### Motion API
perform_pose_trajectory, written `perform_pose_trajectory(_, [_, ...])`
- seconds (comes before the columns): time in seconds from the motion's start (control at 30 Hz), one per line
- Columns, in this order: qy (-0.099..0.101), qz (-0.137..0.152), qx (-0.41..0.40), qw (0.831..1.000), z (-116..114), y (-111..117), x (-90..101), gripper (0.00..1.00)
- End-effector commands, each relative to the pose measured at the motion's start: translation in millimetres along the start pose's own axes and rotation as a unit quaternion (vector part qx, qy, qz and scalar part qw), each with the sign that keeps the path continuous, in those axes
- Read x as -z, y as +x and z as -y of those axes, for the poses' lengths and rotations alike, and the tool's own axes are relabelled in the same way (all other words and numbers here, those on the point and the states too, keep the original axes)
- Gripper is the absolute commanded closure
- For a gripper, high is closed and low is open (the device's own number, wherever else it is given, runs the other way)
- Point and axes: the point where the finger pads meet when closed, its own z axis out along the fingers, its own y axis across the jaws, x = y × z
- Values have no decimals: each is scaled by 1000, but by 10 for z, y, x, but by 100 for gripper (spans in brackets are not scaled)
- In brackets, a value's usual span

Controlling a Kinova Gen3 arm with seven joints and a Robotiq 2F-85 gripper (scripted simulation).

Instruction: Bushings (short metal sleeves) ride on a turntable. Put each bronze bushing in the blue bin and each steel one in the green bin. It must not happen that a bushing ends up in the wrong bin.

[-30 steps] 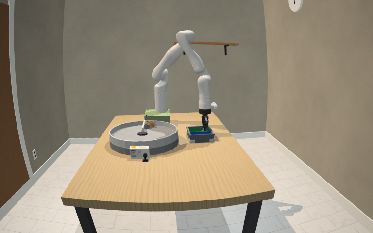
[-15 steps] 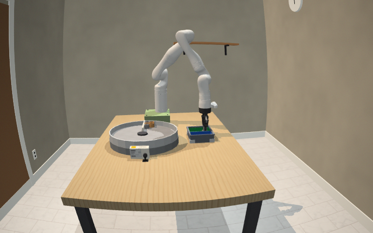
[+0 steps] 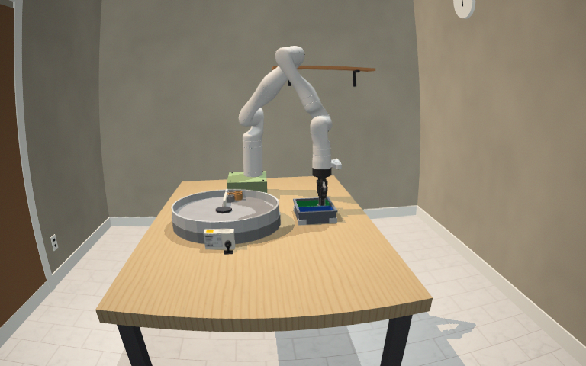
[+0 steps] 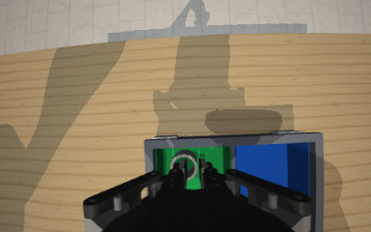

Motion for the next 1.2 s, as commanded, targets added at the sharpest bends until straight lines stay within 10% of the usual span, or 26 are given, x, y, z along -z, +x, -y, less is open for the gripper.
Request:
perform_pose_trajectory(0.0, [-2, -1, 0, 1000, -13, 7, 25, 84])
perform_pose_trajectory(1.17, [-2, -1, 0, 1000, -13, 6, 114, 84])
